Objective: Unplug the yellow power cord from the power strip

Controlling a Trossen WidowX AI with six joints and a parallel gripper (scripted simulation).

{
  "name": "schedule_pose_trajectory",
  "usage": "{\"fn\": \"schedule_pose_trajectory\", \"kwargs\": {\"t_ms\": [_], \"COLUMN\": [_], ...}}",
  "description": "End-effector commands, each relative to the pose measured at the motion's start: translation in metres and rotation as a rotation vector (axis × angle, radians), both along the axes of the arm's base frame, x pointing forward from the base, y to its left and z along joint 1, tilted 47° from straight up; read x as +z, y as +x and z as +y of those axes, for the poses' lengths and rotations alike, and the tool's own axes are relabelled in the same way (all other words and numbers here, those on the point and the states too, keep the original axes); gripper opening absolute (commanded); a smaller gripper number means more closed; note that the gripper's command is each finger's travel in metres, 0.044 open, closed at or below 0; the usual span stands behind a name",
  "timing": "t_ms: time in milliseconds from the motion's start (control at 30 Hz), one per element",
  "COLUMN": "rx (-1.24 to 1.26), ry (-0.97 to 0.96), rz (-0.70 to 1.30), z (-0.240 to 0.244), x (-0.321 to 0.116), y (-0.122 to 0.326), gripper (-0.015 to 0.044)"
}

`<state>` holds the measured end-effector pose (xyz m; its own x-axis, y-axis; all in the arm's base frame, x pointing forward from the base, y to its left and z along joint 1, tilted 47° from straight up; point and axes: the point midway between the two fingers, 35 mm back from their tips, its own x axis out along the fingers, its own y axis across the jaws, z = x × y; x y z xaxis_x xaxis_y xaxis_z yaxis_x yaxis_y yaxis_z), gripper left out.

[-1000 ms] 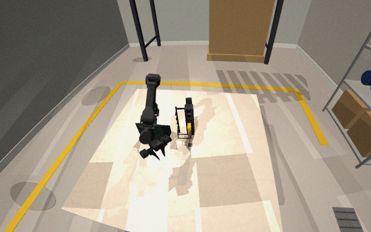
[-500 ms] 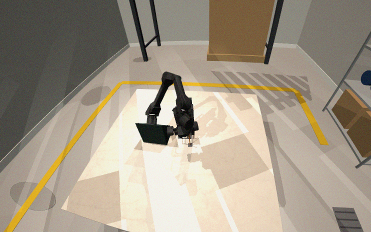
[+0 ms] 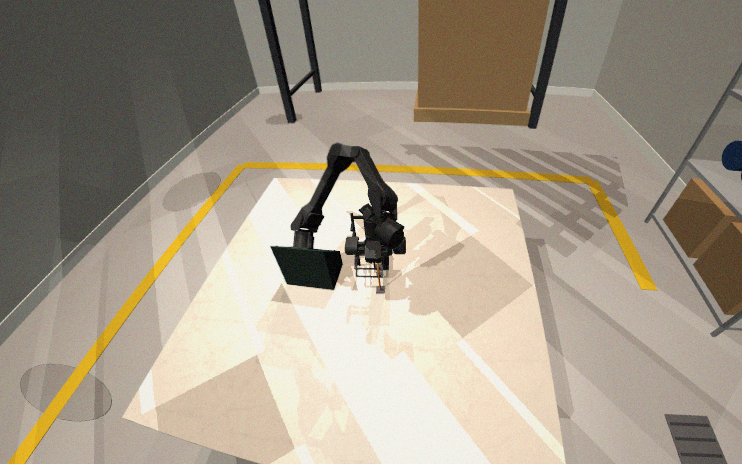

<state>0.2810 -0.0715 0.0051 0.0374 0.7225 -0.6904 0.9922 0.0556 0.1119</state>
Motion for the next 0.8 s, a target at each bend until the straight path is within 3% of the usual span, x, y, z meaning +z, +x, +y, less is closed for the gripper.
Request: {"fn": "schedule_pose_trajectory", "kwargs": {"t_ms": [0, 767], "rx": [-0.006, -0.005], "ry": [0.006, 0.008], "rz": [0.003, 0.004], "z": [0.004, 0.028], "x": [0.004, 0.030], "y": [0.000, -0.004], "gripper": [0.0160, 0.0160]}}
